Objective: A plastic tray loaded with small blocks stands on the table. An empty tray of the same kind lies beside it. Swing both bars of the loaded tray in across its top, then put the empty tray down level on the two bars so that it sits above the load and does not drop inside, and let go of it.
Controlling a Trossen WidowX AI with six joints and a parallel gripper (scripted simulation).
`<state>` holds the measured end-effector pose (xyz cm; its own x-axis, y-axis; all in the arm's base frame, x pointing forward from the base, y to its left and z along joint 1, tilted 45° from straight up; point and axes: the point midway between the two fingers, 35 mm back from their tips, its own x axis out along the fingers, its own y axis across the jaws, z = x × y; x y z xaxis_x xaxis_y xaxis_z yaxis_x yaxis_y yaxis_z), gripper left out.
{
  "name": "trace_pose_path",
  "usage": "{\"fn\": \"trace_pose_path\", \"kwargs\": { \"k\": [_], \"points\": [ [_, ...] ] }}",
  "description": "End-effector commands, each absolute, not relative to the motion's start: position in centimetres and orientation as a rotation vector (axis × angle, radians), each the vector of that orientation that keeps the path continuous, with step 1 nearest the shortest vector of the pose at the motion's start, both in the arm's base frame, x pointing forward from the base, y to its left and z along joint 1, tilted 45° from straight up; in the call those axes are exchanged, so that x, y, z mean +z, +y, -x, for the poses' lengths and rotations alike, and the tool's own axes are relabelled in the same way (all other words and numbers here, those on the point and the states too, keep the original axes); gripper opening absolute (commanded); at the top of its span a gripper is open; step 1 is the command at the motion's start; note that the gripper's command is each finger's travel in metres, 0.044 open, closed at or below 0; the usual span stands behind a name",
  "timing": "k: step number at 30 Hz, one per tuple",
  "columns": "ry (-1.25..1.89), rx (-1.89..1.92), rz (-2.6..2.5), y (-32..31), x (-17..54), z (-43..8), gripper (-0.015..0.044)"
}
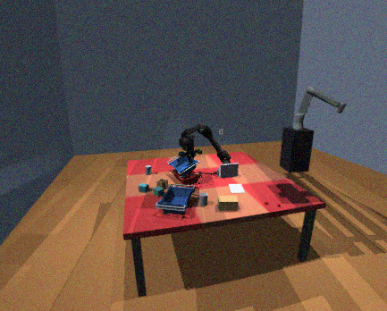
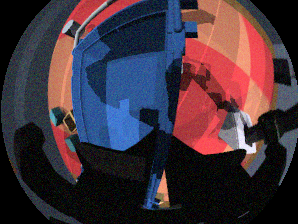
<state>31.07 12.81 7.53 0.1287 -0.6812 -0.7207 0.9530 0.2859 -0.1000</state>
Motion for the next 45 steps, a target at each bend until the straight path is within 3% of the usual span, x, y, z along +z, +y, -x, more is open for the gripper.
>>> {"fn": "trace_pose_path", "kwargs": {
  "k": [1,45],
  "points": [
    [0.753,-1.219,-0.433,12.9,7.5,-31.3,0.0000],
    [0.773,-1.214,-0.392,9.8,5.6,-30.1,0.0000]
  ]
}}
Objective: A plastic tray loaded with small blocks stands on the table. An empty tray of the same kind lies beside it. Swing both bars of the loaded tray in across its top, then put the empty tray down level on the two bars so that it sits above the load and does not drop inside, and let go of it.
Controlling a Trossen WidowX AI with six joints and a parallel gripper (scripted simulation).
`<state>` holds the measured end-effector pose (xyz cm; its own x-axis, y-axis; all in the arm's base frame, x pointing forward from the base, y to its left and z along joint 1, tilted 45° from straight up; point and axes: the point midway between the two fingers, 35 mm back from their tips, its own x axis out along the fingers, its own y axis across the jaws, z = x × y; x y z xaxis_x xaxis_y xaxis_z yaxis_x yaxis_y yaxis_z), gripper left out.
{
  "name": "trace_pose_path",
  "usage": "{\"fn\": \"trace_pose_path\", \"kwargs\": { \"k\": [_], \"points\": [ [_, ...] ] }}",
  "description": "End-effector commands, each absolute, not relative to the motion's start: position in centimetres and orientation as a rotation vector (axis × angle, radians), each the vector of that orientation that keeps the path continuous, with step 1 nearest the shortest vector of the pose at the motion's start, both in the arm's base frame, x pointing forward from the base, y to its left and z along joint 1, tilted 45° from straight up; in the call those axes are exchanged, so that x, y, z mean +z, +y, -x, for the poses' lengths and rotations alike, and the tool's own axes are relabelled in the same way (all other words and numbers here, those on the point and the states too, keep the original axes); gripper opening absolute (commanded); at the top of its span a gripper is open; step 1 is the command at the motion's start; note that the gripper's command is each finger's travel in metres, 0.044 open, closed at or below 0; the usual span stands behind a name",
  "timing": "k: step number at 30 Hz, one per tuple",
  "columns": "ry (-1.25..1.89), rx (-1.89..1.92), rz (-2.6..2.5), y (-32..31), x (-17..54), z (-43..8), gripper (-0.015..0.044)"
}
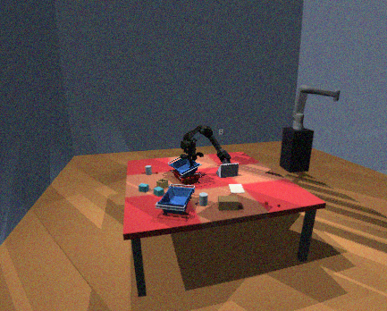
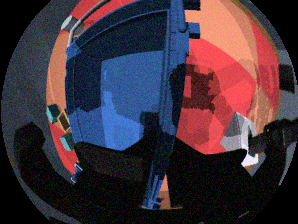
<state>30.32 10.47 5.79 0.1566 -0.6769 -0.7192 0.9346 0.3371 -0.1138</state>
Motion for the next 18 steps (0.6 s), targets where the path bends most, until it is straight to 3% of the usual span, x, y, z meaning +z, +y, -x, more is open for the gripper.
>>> {"fn": "trace_pose_path", "kwargs": {
  "k": [1,18],
  "points": [
    [0.773,-1.214,-0.391,9.67,5.53,-30.11,0.0000],
    [0.773,-1.214,-0.391,9.52,5.46,-30.06,0.0000]
  ]
}}
